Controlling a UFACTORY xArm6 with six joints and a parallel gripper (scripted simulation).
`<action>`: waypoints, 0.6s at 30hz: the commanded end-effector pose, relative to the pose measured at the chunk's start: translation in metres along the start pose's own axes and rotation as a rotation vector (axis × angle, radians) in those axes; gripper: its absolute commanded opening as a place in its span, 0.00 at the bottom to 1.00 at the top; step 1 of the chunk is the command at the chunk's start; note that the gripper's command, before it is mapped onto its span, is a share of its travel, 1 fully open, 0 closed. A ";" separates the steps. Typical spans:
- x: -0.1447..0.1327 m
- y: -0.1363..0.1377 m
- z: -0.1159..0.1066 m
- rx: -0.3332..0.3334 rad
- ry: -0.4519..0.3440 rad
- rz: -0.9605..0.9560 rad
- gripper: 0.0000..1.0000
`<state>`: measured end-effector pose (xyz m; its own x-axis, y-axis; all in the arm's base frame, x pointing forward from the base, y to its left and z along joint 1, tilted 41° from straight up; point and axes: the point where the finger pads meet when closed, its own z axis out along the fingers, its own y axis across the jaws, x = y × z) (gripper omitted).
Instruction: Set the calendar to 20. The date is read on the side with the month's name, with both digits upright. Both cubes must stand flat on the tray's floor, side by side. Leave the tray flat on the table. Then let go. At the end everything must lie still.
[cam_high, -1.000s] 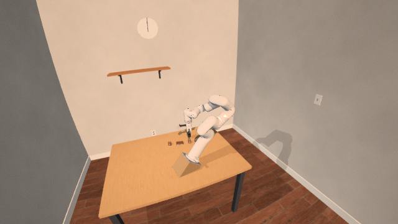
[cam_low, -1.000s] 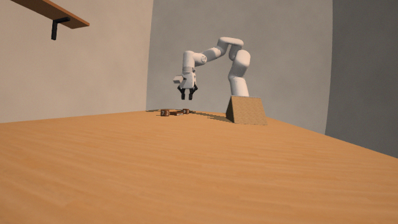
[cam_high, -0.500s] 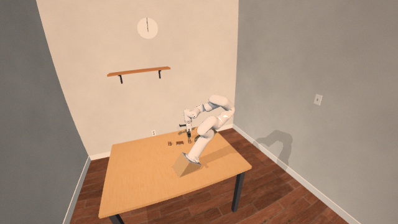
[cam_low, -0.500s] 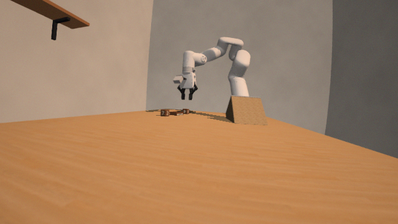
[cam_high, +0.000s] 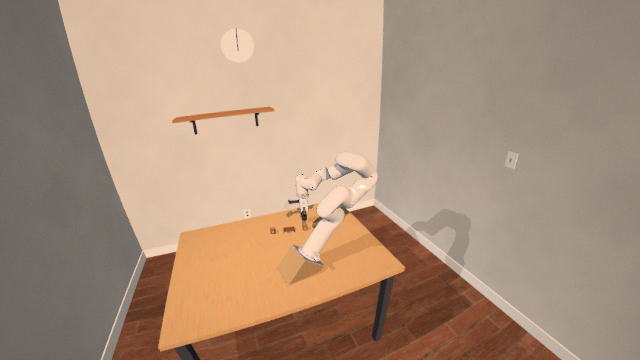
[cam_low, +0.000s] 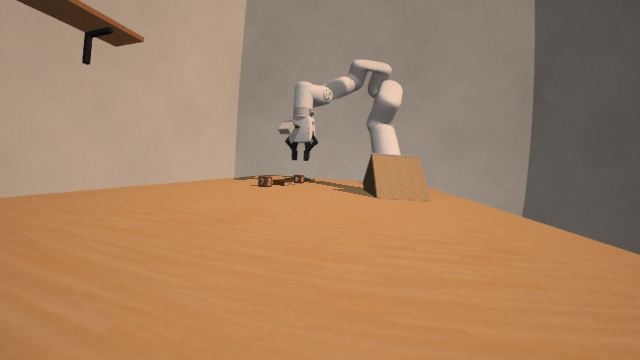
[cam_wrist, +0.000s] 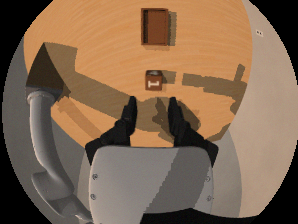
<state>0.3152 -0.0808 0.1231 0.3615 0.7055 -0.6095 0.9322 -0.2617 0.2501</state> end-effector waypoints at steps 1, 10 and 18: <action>0.000 0.001 0.000 -0.002 0.002 0.001 0.49; 0.000 0.001 0.004 -0.002 0.002 0.001 0.49; 0.000 0.001 0.012 -0.002 0.002 0.001 0.49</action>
<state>0.3153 -0.0867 0.1167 0.3613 0.7060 -0.6092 0.9323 -0.2617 0.2496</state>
